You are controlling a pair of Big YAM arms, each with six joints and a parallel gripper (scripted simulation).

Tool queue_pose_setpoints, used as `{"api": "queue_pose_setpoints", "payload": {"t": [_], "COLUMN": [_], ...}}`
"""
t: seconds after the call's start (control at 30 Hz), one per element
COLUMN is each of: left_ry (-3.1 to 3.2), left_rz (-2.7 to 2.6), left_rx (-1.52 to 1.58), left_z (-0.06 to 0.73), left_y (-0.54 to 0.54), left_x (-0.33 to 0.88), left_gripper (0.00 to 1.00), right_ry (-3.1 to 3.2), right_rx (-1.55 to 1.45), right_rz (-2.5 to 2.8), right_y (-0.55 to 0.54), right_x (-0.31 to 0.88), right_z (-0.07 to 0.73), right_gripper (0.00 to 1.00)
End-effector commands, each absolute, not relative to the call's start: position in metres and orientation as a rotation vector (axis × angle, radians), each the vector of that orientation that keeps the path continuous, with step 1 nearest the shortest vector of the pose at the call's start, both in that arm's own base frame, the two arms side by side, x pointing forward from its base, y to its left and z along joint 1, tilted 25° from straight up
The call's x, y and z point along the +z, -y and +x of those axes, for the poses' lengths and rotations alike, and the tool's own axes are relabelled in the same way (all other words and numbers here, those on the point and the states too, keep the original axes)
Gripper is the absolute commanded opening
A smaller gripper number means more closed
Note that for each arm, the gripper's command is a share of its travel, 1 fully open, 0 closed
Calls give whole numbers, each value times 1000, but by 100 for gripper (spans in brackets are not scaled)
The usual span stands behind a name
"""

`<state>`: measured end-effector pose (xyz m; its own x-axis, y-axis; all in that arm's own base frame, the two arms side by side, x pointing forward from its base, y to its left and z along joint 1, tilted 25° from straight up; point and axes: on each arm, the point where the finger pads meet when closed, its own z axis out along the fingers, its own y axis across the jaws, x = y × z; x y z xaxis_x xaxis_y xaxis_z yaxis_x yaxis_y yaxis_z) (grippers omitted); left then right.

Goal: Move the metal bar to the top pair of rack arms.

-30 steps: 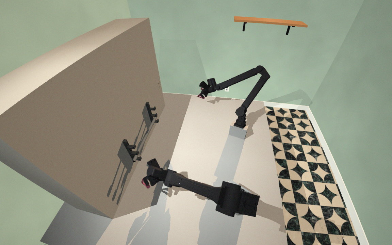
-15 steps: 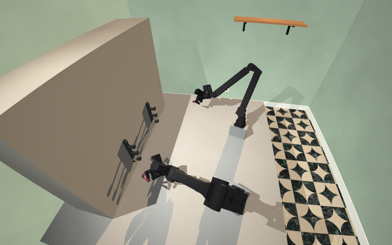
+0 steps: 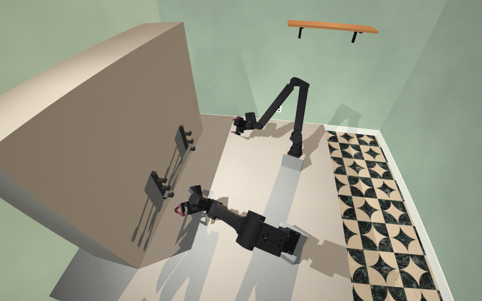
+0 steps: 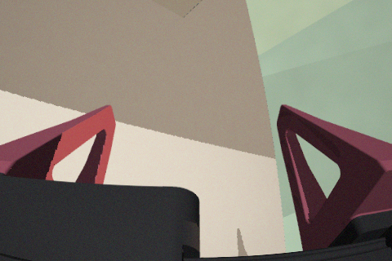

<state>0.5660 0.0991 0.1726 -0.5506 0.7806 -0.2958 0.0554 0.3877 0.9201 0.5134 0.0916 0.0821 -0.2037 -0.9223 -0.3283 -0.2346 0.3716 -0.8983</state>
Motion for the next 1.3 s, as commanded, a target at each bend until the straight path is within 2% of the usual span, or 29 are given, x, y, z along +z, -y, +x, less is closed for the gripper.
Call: {"api": "queue_pose_setpoints", "payload": {"t": [0.0, 1.27], "left_ry": [-1824, -1442], "left_rz": [757, 1043], "left_rx": [1243, 1616], "left_z": [575, 643], "left_y": [-84, -34], "left_x": [186, 129], "left_gripper": [100, 100], "right_ry": [-1603, -1081], "right_rx": [-929, -1101], "right_rz": [-1062, -1474], "right_y": [-108, -266], "right_x": [93, -16], "right_z": [524, 562], "right_gripper": [100, 100]}}
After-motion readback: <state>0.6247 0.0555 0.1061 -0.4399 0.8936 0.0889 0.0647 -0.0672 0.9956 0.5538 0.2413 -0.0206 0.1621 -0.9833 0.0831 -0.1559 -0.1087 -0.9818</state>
